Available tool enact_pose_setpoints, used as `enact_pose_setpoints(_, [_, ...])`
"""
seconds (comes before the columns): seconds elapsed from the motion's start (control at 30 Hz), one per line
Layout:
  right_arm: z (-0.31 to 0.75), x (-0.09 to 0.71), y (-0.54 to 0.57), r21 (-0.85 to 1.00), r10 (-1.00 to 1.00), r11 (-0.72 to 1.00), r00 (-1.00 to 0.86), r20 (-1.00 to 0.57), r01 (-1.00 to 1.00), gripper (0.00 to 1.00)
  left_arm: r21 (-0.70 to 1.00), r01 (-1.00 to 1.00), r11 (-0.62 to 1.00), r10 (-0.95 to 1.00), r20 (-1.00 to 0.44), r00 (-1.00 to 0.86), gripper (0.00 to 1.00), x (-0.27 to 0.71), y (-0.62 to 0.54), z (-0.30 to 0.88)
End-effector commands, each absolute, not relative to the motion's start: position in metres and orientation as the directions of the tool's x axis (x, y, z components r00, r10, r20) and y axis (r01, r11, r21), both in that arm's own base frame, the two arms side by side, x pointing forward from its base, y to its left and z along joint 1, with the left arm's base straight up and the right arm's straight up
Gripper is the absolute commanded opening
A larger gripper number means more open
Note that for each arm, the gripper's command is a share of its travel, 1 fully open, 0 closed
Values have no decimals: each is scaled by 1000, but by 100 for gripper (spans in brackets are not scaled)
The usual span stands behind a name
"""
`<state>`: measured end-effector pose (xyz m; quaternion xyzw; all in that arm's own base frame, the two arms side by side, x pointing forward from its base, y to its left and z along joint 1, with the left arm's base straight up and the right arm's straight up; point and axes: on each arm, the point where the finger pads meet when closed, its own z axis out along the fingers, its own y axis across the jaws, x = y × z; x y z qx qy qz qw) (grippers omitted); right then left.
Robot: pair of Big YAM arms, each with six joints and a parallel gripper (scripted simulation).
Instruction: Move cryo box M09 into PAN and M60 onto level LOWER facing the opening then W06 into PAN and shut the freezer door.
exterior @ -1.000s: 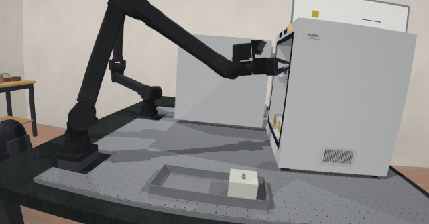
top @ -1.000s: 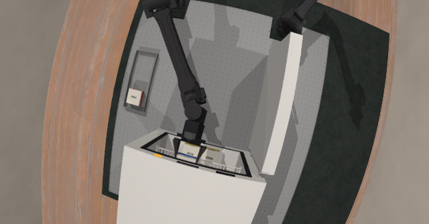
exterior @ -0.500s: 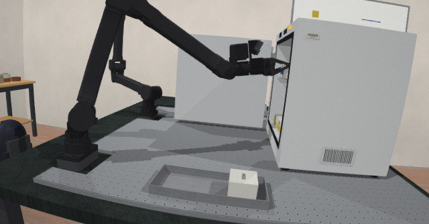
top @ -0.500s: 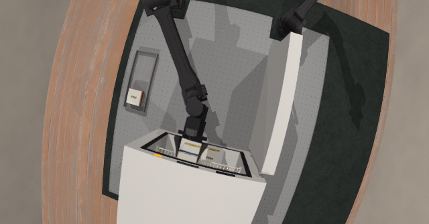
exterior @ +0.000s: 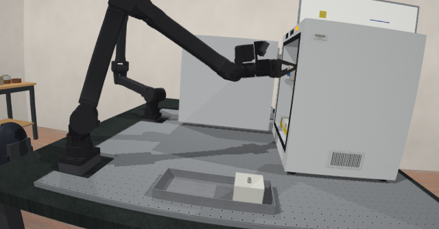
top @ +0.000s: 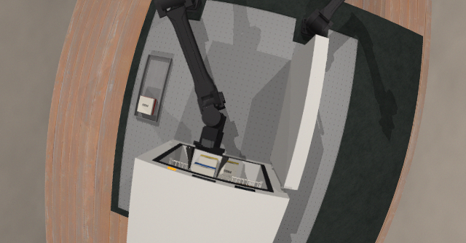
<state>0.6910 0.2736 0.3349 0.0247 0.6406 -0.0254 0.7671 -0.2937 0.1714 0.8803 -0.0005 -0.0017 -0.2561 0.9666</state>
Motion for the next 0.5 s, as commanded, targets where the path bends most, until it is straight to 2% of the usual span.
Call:
enact_pose_setpoints(0.0, [325, 693, 273, 0, -13, 997, 181, -983, 72, 100, 0, 505, 863, -505, -29, 863, 0, -279, 163, 885])
enact_pose_setpoints(0.43, [325, 693, 273, 0, -13, 997, 180, -984, 72, 100, 0, 505, 863, -505, -29, 863, 0, -279, 163, 885])
enact_pose_setpoints(0.47, [355, 693, 275, 26, 11, 997, 215, -977, 69, 100, 0, 505, 863, -505, -29, 863, 0, -279, 163, 885])
